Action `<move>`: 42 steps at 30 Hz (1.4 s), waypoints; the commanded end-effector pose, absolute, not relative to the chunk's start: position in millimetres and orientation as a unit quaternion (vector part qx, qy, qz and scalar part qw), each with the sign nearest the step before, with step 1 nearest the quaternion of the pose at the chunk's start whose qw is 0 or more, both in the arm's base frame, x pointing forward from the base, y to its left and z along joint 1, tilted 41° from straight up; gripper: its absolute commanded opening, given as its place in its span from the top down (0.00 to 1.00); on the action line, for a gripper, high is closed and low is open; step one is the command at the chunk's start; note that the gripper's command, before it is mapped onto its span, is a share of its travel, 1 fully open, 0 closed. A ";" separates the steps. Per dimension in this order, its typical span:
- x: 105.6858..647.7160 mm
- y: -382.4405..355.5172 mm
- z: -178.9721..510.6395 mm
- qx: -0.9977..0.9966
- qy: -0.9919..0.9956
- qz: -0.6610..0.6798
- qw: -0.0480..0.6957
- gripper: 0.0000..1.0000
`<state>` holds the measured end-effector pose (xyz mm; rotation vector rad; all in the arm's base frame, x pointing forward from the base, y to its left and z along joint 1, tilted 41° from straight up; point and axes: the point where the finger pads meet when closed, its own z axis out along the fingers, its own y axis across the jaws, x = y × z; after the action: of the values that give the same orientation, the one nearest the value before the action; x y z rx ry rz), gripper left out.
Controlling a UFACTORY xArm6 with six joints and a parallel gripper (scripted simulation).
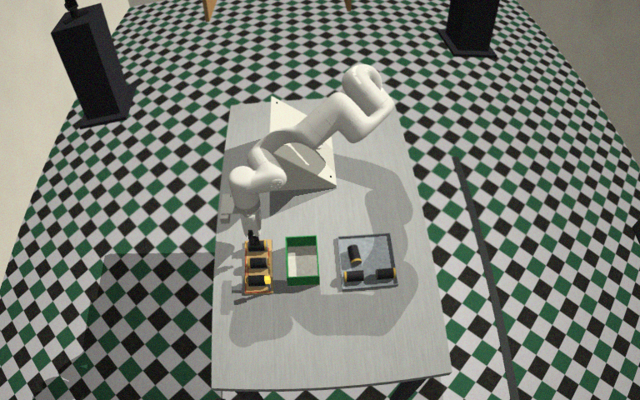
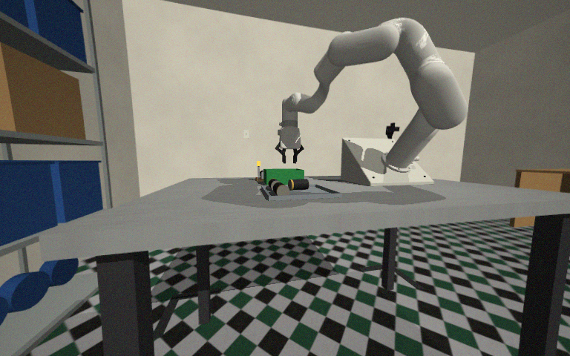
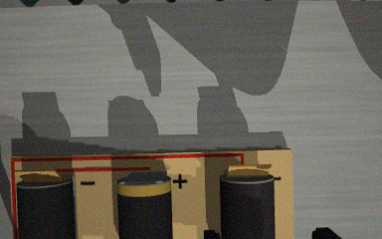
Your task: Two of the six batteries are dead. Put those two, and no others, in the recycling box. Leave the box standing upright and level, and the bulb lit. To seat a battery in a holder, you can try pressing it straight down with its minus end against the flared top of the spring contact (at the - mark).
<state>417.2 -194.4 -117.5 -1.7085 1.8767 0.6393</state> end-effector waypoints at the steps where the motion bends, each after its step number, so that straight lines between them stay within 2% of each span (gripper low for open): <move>1: 417.4 -201.8 -109.0 -0.631 0.693 0.235 0.260 0.49; 33: 417.4 -202.2 -108.6 -0.631 0.693 0.235 0.260 0.49; 42: 414.3 -233.6 -72.2 -0.631 0.693 0.235 0.260 0.49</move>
<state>415.1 -218.4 -90.3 -1.7086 1.8776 0.6376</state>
